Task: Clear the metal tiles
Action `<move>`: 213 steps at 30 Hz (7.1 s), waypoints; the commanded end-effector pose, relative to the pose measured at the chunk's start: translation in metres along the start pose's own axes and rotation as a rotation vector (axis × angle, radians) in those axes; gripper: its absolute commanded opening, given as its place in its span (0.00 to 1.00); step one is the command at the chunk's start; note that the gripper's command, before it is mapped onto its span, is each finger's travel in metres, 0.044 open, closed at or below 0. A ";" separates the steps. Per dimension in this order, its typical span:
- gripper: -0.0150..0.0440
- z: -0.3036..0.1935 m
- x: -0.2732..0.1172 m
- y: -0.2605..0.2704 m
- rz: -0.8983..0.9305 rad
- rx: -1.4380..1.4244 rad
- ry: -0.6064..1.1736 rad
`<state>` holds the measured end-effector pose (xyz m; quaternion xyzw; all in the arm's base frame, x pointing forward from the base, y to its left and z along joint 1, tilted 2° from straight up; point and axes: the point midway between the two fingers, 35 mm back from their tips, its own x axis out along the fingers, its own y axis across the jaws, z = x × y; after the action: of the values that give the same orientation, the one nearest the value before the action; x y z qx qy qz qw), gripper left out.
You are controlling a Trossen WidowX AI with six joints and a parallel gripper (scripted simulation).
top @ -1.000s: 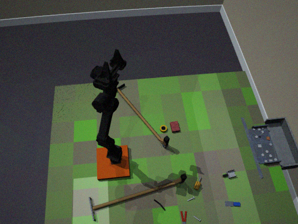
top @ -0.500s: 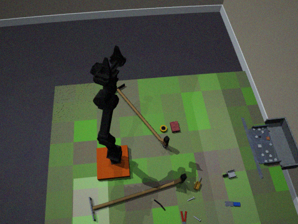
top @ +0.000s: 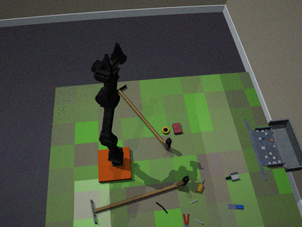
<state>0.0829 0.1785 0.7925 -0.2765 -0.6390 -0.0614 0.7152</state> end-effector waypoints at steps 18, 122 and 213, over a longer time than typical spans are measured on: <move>1.00 0.021 0.001 0.024 0.020 -0.001 -0.016; 1.00 0.180 -0.029 0.100 0.108 -0.005 -0.162; 1.00 0.317 -0.091 0.110 0.274 0.139 -0.413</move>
<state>-0.1708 0.3954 0.6818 -0.3216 -0.7317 0.1085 0.5911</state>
